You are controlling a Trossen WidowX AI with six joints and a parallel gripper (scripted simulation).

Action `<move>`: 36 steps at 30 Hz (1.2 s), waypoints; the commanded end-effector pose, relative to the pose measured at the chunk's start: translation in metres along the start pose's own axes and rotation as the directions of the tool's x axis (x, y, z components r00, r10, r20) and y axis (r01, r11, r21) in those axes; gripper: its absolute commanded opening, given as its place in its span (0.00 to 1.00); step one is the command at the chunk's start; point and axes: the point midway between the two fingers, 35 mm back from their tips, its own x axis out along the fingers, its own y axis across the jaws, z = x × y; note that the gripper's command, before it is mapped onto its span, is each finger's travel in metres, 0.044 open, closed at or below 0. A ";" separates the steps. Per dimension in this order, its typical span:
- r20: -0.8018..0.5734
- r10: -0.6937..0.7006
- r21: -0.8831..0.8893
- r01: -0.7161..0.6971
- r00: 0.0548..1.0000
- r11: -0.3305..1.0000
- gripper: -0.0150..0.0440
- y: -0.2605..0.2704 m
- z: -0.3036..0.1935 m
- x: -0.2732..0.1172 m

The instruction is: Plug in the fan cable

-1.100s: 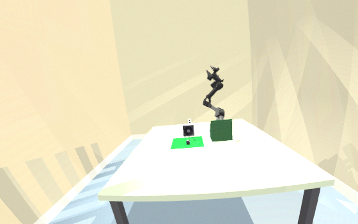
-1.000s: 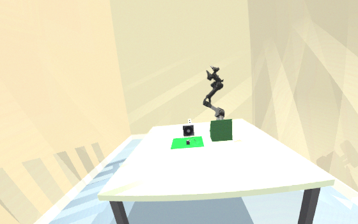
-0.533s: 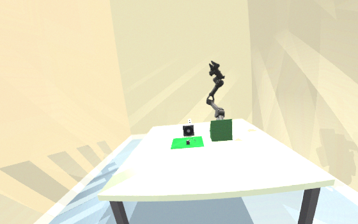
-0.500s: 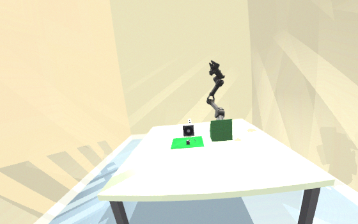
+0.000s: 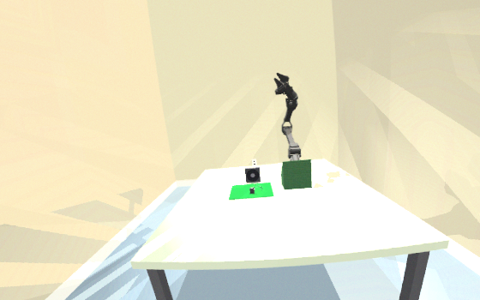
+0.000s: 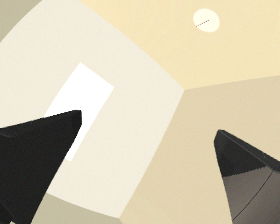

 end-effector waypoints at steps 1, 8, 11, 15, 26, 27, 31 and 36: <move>0.029 -0.126 -0.165 0.129 0.992 0.978 1.00 -0.051 0.002 0.023; 0.140 -0.379 -0.390 0.403 0.915 0.828 1.00 -0.153 0.033 0.049; 0.185 -0.453 -0.451 0.485 0.872 0.749 1.00 -0.185 0.047 0.054; 0.279 -0.587 -0.543 0.629 0.760 0.556 1.00 -0.247 0.081 0.056; 0.512 -0.814 -0.578 0.811 0.276 -0.088 1.00 -0.392 0.196 0.004; 0.526 -0.821 -0.570 0.808 0.223 -0.146 1.00 -0.402 0.207 -0.005; 0.566 -0.825 -0.532 0.761 -0.007 -0.371 1.00 -0.438 0.249 -0.046; 0.565 -0.766 -0.485 0.628 -0.306 -0.608 1.00 -0.470 0.296 -0.109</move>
